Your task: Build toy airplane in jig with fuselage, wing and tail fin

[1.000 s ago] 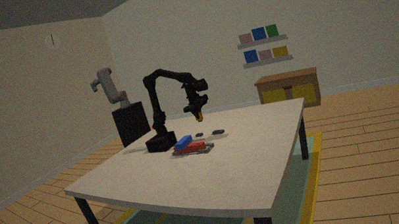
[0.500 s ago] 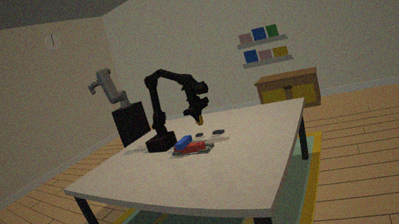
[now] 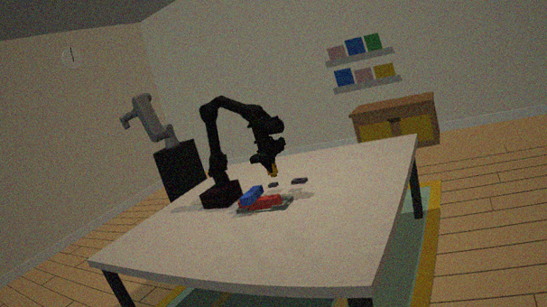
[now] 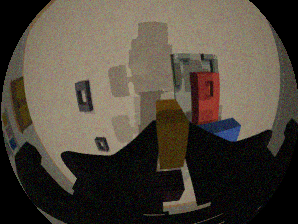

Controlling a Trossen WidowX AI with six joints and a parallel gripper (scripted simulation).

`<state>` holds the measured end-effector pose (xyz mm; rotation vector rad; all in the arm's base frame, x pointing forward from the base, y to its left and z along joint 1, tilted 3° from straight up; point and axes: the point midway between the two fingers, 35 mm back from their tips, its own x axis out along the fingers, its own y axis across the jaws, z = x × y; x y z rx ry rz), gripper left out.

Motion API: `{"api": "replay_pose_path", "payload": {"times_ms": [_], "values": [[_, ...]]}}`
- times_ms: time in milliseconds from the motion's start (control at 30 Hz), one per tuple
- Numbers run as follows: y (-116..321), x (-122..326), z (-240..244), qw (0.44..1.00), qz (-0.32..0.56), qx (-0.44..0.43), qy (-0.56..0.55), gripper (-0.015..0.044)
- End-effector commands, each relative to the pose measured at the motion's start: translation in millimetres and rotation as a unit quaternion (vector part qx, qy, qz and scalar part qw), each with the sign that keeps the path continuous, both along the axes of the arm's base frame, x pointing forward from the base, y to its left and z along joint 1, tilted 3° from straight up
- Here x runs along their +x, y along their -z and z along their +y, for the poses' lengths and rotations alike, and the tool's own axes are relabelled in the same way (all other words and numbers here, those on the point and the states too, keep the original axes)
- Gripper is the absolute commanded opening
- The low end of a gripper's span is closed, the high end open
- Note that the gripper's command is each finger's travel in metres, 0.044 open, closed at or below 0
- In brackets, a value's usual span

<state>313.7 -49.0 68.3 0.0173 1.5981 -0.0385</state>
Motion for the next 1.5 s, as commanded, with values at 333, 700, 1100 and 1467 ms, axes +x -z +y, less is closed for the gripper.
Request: {"api": "replay_pose_path", "payload": {"times_ms": [333,700,1100,1467], "values": [[11,7,-44,1.0,0.001,-0.001,-0.017,0.0],[19,8,-79,1.0,0.0,-0.002,-0.028,0.0],[20,8,-84,1.0,0.0,-0.002,-0.03,0.0065],[20,8,-84,1.0,0.0,-0.002,-0.03,0.0065]]}}
